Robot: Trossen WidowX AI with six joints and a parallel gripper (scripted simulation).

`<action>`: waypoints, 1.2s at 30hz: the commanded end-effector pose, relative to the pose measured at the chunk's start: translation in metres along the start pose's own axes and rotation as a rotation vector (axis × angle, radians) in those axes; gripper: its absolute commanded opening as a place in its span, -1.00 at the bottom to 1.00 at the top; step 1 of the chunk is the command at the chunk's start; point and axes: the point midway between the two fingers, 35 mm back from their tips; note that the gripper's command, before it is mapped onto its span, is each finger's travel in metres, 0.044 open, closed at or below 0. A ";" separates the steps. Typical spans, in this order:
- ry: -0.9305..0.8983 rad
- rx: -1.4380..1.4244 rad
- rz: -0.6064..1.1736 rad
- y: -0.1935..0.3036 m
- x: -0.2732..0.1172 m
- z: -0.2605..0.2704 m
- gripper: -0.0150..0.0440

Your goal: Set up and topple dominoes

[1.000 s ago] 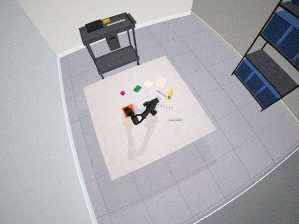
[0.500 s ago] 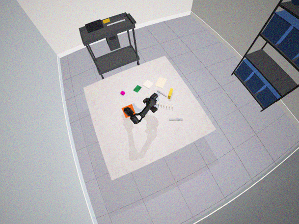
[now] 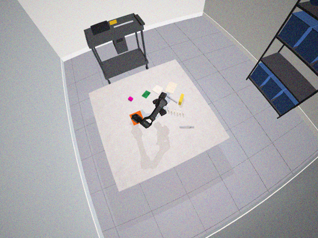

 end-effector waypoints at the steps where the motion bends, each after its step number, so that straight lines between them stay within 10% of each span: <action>1: -0.003 0.307 0.012 -0.032 -0.002 0.029 -0.13; 8: 0.005 0.849 0.028 -0.075 0.003 0.083 -0.13; 36: -0.001 0.863 0.026 -0.082 0.069 0.085 -0.13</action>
Point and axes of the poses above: the point midway between the two fingers, 35 mm back from their tips, its own x axis out along the fingers, its own z axis across the jaws, y = z × x, and after that the axes turned 12 degrees about -x, right-handed
